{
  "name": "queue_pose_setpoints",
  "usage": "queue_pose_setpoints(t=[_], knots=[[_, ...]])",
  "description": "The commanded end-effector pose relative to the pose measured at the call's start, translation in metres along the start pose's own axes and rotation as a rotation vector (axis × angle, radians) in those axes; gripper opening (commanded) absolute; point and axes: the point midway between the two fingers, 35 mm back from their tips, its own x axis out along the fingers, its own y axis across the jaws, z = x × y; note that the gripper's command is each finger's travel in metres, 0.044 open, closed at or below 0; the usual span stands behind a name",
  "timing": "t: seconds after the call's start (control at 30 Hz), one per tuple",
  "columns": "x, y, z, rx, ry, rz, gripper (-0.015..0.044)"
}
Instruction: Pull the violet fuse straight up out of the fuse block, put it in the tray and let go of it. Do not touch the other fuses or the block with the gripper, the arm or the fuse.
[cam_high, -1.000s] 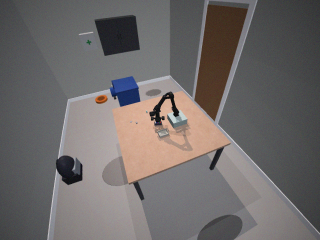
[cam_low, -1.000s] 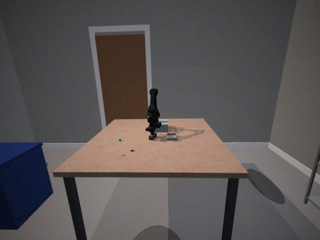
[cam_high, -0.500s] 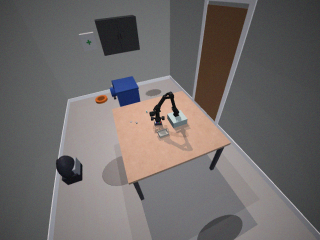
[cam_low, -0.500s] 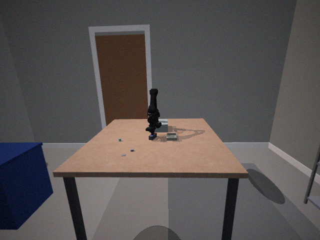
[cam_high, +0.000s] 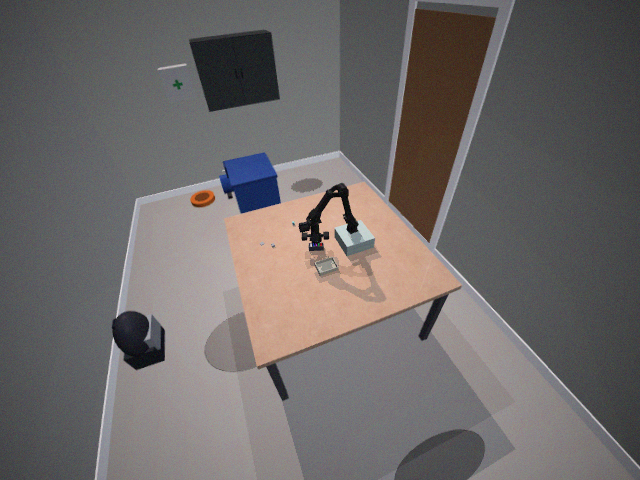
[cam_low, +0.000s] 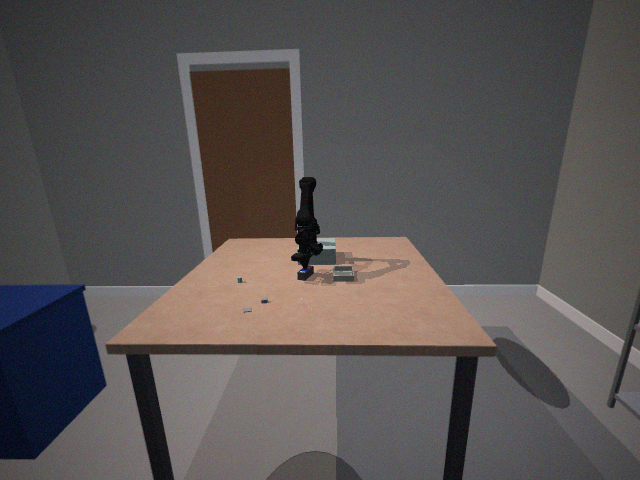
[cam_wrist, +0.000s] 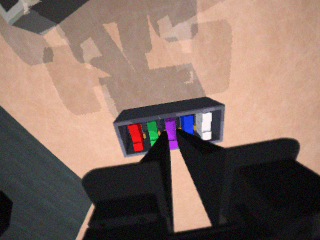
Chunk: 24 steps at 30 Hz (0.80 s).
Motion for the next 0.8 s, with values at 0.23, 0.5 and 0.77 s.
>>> queue_pose_setpoints(t=[0.23, 0.5, 0.77], knots=[[-0.007, -0.001, 0.000, -0.001, -0.002, -0.003, 0.0000], [-0.011, -0.001, 0.000, -0.002, -0.003, -0.003, 0.0000], [-0.015, -0.001, 0.001, -0.002, -0.003, -0.003, 0.0000]])
